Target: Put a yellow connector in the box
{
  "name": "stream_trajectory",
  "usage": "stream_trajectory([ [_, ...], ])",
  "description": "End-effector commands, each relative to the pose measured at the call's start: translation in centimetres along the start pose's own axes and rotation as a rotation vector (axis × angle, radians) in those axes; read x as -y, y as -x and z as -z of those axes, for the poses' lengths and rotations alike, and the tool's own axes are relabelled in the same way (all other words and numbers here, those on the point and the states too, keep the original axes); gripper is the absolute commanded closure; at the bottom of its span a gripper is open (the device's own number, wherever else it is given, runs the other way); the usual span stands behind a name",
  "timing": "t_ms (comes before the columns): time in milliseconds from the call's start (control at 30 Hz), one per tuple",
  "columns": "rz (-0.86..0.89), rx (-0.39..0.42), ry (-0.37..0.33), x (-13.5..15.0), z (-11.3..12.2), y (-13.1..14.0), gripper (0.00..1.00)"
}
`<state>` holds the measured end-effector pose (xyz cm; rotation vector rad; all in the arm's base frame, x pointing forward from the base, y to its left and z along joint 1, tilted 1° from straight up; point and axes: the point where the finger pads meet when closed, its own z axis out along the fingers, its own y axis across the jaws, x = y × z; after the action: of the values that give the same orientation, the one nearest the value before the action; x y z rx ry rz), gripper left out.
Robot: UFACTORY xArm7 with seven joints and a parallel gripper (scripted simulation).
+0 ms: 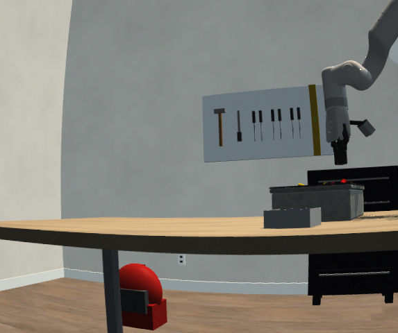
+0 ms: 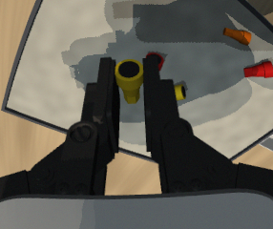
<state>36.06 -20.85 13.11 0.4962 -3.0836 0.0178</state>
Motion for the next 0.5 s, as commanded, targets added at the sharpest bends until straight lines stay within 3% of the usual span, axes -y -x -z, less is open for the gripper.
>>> stream_trajectory([
  [0, 0.0, 0.002, -0.004, -1.9, 0.2, 2.0, 0.98],
  [167, 0.0, 0.002, -0.004, -3.4, 0.2, 3.5, 0.98],
  [467, 0.0, 0.002, -0.004, -8.5, 0.1, 8.3, 0.98],
])
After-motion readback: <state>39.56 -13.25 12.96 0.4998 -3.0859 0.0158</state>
